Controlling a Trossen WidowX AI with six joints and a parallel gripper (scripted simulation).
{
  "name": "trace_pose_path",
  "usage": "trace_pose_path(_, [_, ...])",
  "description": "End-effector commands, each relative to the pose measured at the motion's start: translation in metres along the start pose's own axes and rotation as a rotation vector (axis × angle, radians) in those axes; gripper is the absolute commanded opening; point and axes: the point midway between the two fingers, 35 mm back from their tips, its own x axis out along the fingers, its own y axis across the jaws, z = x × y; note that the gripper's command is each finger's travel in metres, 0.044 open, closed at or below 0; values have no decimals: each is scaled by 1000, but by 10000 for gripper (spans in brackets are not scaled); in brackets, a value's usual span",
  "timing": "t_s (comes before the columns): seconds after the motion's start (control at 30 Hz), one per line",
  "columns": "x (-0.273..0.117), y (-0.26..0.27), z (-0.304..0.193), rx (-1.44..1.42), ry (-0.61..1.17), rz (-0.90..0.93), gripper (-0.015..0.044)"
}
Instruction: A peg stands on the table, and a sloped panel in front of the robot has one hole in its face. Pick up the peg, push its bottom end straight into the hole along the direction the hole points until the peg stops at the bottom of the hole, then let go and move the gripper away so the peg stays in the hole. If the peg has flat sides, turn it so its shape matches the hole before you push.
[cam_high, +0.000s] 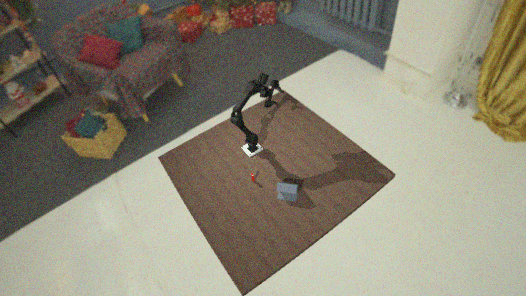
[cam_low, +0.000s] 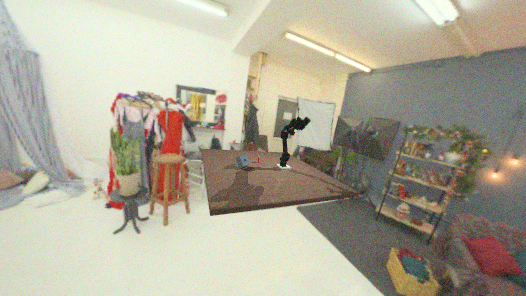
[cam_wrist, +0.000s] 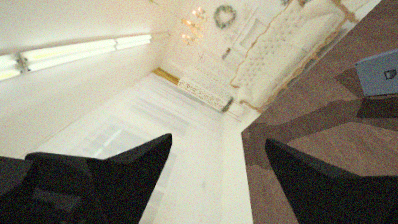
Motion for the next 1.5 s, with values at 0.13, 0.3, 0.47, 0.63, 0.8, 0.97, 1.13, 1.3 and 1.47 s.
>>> trace_pose_path(0.13, [4,-2,1,-3,-3,-12,440])
trace_pose_path(0.3, [13,-7,0,-19,-12,-39,440])
trace_pose_path(0.47, [16,-10,-5,31,14,-48,440])
trace_pose_path(0.63, [25,-17,-9,34,14,-79,440])
trace_pose_path(0.8, [36,-26,-9,9,0,-119,440])
trace_pose_path(0.97, [48,-35,-9,-14,-13,-162,440])
trace_pose_path(1.13, [59,-45,-8,-34,-24,-205,440])
trace_pose_path(1.3, [70,-55,-6,-53,-35,-250,440])
trace_pose_path(1.47, [81,-66,-4,-73,-46,-299,440])
